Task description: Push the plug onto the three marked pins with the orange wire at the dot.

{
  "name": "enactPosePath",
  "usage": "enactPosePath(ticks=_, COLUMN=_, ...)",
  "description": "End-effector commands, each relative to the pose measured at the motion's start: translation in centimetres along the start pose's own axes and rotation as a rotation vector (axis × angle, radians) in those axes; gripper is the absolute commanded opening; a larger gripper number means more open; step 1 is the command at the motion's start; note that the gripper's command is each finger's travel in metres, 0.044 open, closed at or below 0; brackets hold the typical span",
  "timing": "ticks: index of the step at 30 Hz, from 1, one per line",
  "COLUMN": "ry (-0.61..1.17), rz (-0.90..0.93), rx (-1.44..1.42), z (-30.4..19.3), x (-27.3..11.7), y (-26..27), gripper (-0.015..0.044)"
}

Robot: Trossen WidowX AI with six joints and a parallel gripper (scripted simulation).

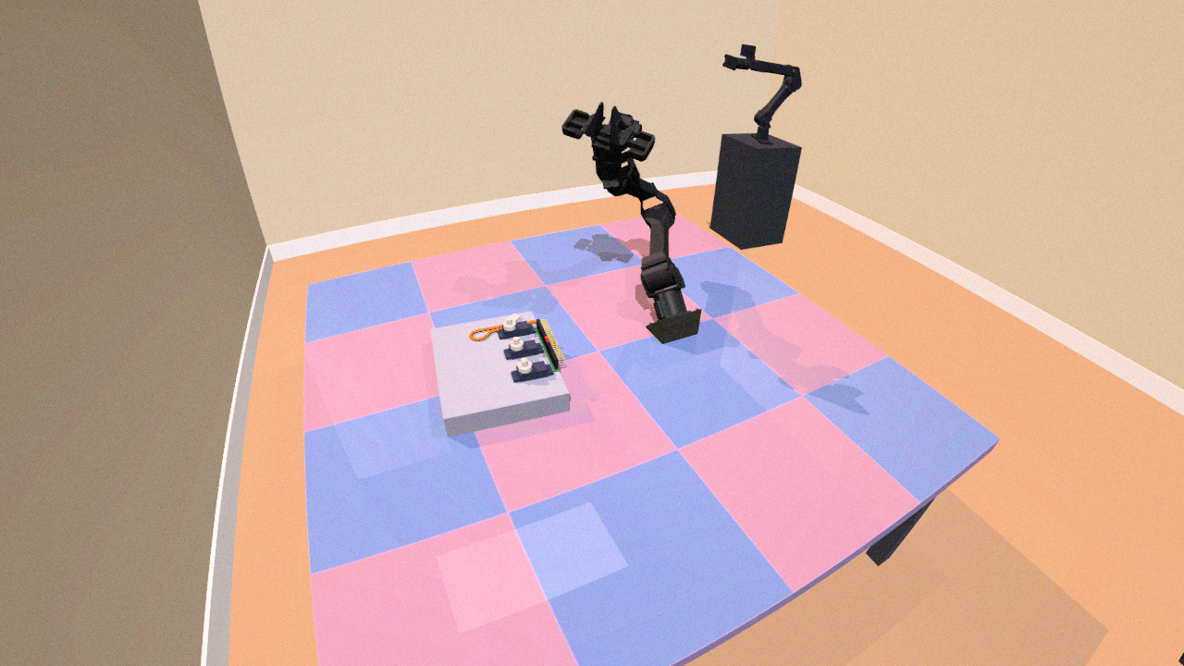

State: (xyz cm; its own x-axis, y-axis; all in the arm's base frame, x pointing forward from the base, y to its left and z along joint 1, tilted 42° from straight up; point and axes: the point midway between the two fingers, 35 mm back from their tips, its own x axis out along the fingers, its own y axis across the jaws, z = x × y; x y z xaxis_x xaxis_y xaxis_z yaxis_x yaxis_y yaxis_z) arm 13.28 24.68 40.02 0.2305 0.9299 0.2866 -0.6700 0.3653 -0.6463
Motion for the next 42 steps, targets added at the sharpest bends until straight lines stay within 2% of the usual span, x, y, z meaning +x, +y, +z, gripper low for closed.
enactPosePath(ticks=1, ry=0.096, rz=-0.087, rx=0.050, z=-2.4, x=-0.6, y=-1.9, gripper=0.0115)
enactPosePath(ticks=20, ry=0.417, rz=-0.507, rx=0.225, z=-10.9, x=-6.7, y=-9.7, gripper=0.0115)
enactPosePath(ticks=42, ry=0.646, rz=-1.108, rx=0.386, z=-16.6, x=-19.7, y=-16.2, gripper=0.0115)
